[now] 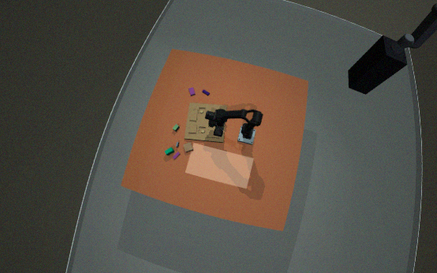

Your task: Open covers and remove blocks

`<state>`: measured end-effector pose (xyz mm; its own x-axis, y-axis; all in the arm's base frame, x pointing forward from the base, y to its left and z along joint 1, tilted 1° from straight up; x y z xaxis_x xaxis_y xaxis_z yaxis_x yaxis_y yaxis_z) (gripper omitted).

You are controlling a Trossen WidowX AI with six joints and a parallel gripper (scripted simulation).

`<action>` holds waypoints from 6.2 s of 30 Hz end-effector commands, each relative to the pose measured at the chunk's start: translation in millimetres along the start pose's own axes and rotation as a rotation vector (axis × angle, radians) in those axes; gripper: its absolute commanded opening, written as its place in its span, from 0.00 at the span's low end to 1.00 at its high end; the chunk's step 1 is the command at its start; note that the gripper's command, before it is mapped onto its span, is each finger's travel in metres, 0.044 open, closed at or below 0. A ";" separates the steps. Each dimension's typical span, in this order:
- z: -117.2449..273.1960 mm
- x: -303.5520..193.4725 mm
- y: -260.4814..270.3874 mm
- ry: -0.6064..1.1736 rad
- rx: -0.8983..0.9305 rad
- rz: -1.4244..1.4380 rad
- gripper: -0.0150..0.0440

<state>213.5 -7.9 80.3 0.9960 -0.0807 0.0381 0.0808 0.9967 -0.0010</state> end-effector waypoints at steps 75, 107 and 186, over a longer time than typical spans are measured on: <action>95.6 4.4 7.9 0.005 0.006 0.000 0.39; 99.8 24.2 111.9 0.004 0.015 0.000 0.39; 14.0 7.1 203.6 0.005 0.023 0.000 0.39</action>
<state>237.9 196.5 102.3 0.9965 -0.0760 0.0352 0.0749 0.9967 0.0304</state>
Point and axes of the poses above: the point midway between the two fingers, 35 mm back from their tips, its own z axis back along the fingers, its own y axis across the jaws, x = y × z, the point moved 5 cm from there along z, back along the fingers, and after that the axes turned 7 degrees about -z, right-handed, at the moved point
